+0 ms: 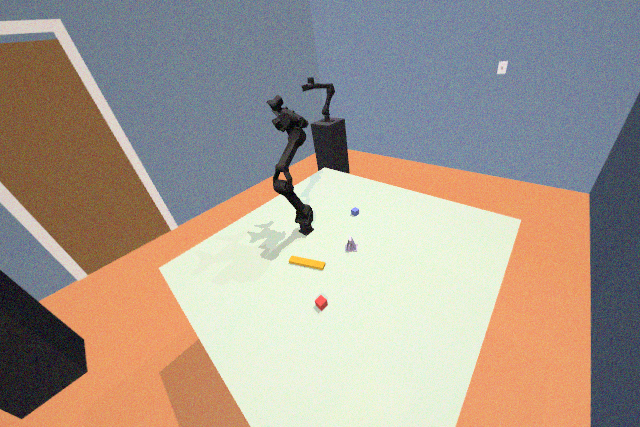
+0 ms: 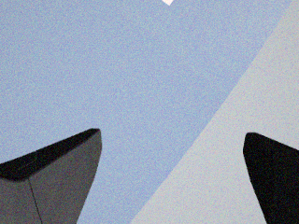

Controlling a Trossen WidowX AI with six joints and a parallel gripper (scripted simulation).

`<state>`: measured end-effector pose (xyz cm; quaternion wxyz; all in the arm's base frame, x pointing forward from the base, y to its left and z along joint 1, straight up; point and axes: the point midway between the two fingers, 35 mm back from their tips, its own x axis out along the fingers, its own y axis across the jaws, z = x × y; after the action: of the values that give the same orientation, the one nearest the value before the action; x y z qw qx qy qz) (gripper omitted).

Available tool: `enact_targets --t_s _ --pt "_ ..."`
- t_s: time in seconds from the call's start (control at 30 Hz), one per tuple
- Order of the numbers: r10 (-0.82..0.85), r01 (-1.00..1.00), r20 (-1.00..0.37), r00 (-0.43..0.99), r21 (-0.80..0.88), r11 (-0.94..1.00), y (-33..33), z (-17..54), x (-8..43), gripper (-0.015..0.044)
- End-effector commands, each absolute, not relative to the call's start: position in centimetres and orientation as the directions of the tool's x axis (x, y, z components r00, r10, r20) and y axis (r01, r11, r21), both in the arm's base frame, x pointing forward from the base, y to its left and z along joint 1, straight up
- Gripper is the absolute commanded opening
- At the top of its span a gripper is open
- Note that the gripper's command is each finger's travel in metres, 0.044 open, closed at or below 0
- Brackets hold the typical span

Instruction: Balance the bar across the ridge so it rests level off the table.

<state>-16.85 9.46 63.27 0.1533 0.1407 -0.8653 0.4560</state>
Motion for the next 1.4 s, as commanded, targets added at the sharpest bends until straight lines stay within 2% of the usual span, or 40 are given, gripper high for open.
enact_targets --t_s 0.0,0.67,1.37 --pt "-0.013 -0.361 0.411 -0.911 -0.783 0.506 11.9 63.1 -16.4 0.0315" --pt "0.452 -0.3 0.45 -0.77 -0.881 0.366 23.2 60.8 -10.4 0.0315" --pt "0.822 -0.347 0.36 -0.442 -0.913 0.213 30.9 55.9 0.8 0.0315"
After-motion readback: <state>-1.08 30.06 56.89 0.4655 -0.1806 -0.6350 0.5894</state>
